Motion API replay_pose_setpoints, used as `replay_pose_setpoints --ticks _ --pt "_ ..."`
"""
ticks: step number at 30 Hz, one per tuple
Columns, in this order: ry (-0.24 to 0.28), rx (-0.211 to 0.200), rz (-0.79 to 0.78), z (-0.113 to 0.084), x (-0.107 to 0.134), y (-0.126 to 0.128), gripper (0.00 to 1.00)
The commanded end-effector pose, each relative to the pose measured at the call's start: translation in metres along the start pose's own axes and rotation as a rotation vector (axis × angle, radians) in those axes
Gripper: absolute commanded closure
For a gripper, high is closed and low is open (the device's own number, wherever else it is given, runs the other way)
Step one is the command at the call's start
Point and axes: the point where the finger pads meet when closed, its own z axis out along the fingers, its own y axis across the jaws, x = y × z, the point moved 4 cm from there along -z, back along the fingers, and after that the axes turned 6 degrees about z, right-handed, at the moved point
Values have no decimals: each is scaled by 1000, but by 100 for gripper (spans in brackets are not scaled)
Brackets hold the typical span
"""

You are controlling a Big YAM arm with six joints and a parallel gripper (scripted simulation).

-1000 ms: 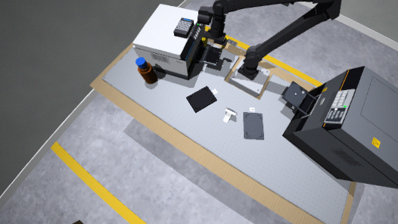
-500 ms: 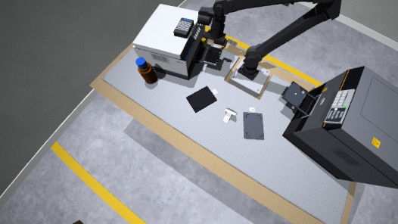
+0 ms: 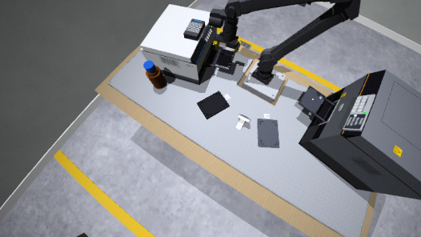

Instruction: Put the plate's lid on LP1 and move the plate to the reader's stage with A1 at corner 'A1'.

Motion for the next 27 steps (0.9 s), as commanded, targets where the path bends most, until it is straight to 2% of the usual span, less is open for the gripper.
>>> replay_pose_setpoints --ticks 1,9,14,22,27 --pt "9 -45 -3 -8 -2 11 0" --pt "-3 34 -7 13 -3 -4 0" --pt "-1 20 -6 14 -2 0 0" --pt "8 -49 -3 -1 -2 11 0" --pt "5 -23 -4 11 -3 4 0"
